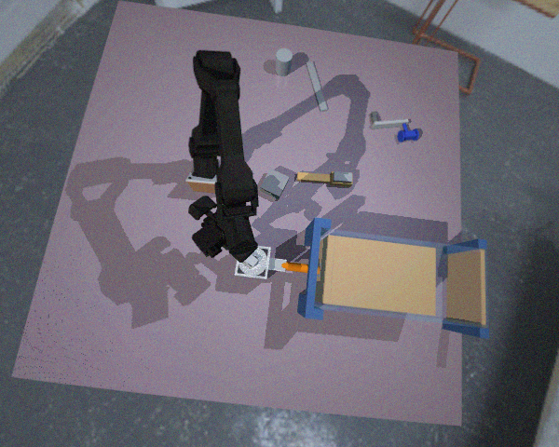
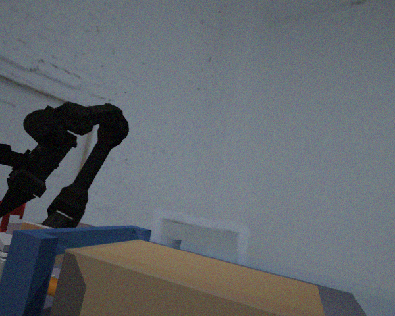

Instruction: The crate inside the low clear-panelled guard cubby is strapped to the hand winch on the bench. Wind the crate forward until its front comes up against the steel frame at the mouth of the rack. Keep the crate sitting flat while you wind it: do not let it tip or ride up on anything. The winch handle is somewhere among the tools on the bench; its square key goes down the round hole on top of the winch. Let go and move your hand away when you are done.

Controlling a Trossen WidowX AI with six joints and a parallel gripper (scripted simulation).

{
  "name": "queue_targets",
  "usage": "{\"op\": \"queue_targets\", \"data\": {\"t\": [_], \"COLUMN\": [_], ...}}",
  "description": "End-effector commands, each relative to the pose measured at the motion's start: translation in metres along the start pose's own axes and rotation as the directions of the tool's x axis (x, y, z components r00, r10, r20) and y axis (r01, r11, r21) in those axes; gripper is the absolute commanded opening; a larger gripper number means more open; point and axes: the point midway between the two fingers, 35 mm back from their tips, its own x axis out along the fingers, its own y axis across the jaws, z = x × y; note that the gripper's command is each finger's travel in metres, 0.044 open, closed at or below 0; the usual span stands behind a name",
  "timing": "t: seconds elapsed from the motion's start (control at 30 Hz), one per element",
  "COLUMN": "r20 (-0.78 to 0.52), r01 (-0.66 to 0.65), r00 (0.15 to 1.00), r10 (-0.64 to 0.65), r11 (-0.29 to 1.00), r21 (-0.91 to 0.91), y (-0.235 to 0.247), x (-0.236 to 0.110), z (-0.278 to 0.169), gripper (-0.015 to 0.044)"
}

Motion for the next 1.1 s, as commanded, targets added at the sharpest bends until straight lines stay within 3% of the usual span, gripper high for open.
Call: {"op": "queue_targets", "data": {"t": [0.0,1.07], "r20": [0.021,0.025], "r01": [-0.001,-0.004], "r00": [1.000,1.000], "r10": [0.001,0.004], "r11": [1.000,1.000], "r21": [-0.001,0.000], "y": [0.004,0.029], "x": [0.004,0.020], "z": [0.011,0.049], "gripper": [0.0000,0.0000]}}
